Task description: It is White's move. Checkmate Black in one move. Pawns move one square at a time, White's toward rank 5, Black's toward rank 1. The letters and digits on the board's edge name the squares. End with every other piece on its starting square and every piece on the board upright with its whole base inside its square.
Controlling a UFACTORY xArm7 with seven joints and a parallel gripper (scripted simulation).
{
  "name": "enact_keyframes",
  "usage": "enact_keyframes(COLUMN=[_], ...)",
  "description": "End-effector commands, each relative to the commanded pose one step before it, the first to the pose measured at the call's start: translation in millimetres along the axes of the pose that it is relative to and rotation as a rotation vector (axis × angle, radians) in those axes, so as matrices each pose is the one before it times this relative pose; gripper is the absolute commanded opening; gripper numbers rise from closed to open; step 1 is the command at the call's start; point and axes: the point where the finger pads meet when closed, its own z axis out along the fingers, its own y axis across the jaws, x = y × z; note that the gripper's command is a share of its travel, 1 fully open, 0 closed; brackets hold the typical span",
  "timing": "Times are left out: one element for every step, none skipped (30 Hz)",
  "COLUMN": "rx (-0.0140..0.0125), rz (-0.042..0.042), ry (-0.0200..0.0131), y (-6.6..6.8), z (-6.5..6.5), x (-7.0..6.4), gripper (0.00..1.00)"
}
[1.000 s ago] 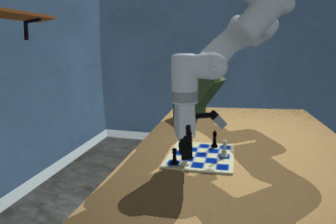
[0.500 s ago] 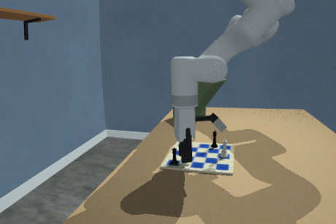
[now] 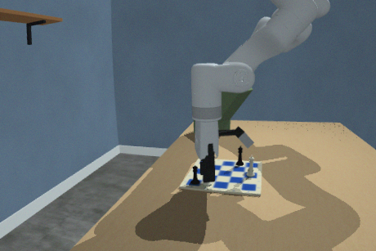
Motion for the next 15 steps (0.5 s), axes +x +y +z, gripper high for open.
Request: enact_keyframes(rx=[-0.00286, 0.0, 0.0, 0.0, 0.0, 0.0, 0.0, 0.0, 0.0, 0.0, 0.0, 0.0, 0.0, 0.0, 0.0], rz=[0.00034, 0.0, 0.0, 0.0, 0.0, 0.0, 0.0, 0.0, 0.0, 0.0, 0.0, 0.0, 0.0, 0.0, 0.0], ry=[-0.00363, 0.0, 0.0, 0.0, 0.0, 0.0, 0.0, 0.0, 0.0, 0.0, 0.0, 0.0, 0.0, 0.0, 0.0], y=[1.11, 0.0, 0.0, 0.0, 0.0, 0.0, 0.0, 0.0, 0.0, 0.0, 0.0, 0.0, 0.0, 0.0, 0.0], z=[-1.97, 0.0, 0.0, 0.0, 0.0, 0.0, 0.0, 0.0, 0.0, 0.0, 0.0, 0.0, 0.0, 0.0, 0.0], x=[-1.72, 0.0, 0.0, 0.0, 0.0, 0.0, 0.0, 0.0, 0.0, 0.0, 0.0, 0.0, 0.0, 0.0, 0.0], gripper=[0.42, 0.42, 0.42, 0.42, 0.42, 0.42, 0.42, 0.42, 0.42, 0.42, 0.42, 0.42, 0.0, 0.0, 0.0])
